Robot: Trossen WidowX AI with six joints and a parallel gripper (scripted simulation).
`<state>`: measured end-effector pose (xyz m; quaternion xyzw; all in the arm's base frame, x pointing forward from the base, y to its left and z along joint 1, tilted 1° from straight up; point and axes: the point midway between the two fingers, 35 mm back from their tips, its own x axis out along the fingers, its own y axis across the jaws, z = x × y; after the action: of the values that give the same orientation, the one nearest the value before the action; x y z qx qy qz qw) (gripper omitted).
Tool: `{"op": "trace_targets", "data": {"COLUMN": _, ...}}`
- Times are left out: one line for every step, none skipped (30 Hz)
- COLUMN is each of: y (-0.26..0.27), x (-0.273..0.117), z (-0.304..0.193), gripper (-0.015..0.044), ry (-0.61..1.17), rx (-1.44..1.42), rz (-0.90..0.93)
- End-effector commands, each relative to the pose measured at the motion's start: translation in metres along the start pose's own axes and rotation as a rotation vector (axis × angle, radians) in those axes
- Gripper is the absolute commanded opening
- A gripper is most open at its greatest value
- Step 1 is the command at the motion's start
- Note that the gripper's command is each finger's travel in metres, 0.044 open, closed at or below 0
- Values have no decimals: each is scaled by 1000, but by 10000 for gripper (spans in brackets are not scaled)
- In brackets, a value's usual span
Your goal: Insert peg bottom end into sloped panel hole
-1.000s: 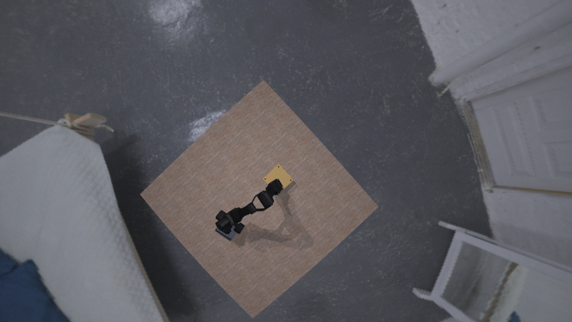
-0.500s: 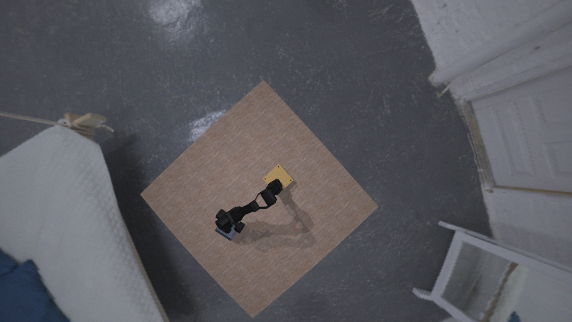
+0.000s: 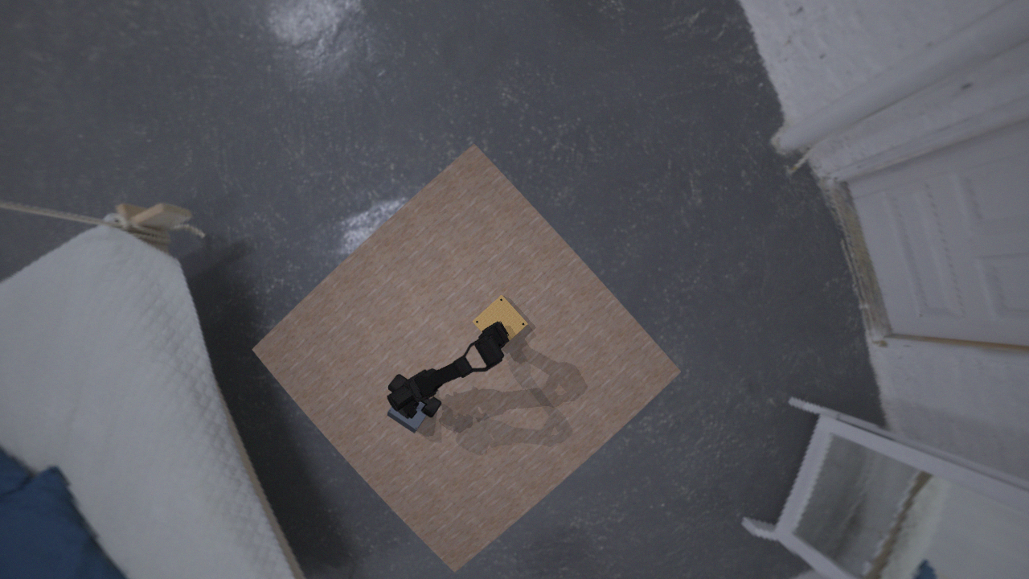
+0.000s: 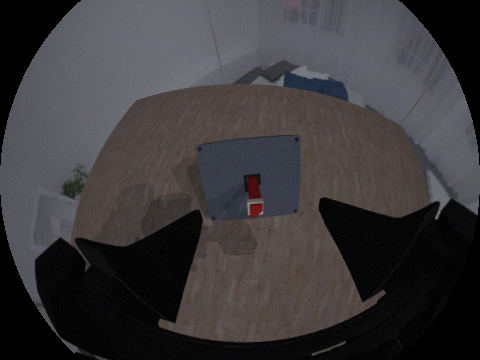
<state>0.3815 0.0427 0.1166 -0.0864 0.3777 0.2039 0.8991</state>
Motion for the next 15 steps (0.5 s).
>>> {"op": "trace_targets", "data": {"y": -1, "x": -6, "z": 0, "gripper": 440, "ry": 1, "rx": -2, "rz": 1}}
{"op": "trace_targets", "data": {"y": -1, "x": -7, "z": 0, "gripper": 440, "ry": 1, "rx": -2, "rz": 1}}
{"op": "trace_targets", "data": {"y": -1, "x": -8, "z": 0, "gripper": 440, "ry": 1, "rx": -2, "rz": 1}}
{"op": "trace_targets", "data": {"y": -1, "x": -10, "z": 0, "gripper": 440, "ry": 2, "rx": -2, "rz": 1}}
{"op": "trace_targets", "data": {"y": -1, "x": -11, "z": 0, "gripper": 440, "ry": 2, "rx": -2, "rz": 1}}
{"op": "trace_targets", "data": {"y": -1, "x": -13, "z": 0, "gripper": 440, "ry": 2, "rx": -1, "rz": 1}}
{"op": "trace_targets", "data": {"y": -1, "x": -14, "z": 0, "gripper": 440, "ry": 2, "rx": -1, "rz": 1}}
{"op": "trace_targets", "data": {"y": 0, "x": -16, "z": 0, "gripper": 440, "ry": 2, "rx": -1, "rz": 1}}
{"op": "trace_targets", "data": {"y": 0, "x": -17, "z": 0, "gripper": 440, "ry": 2, "rx": -1, "rz": 1}}
{"op": "trace_targets", "data": {"y": 0, "x": -19, "z": 0, "gripper": 440, "ry": 2, "rx": -1, "rz": 1}}
{"op": "trace_targets", "data": {"y": 0, "x": -20, "z": 0, "gripper": 440, "ry": 2, "rx": -1, "rz": 1}}
{"op": "trace_targets", "data": {"y": 0, "x": -22, "z": 0, "gripper": 440, "ry": 2, "rx": -1, "rz": 1}}
{"op": "trace_targets", "data": {"y": 0, "x": -22, "z": 0, "gripper": 440, "ry": 2, "rx": -1, "rz": 1}}
{"op": "trace_targets", "data": {"y": 0, "x": -22, "z": 0, "gripper": 440, "ry": 2, "rx": -1, "rz": 1}}
{"op": "trace_targets", "data": {"y": 0, "x": -24, "z": 0, "gripper": 440, "ry": 2, "rx": -1, "rz": 1}}
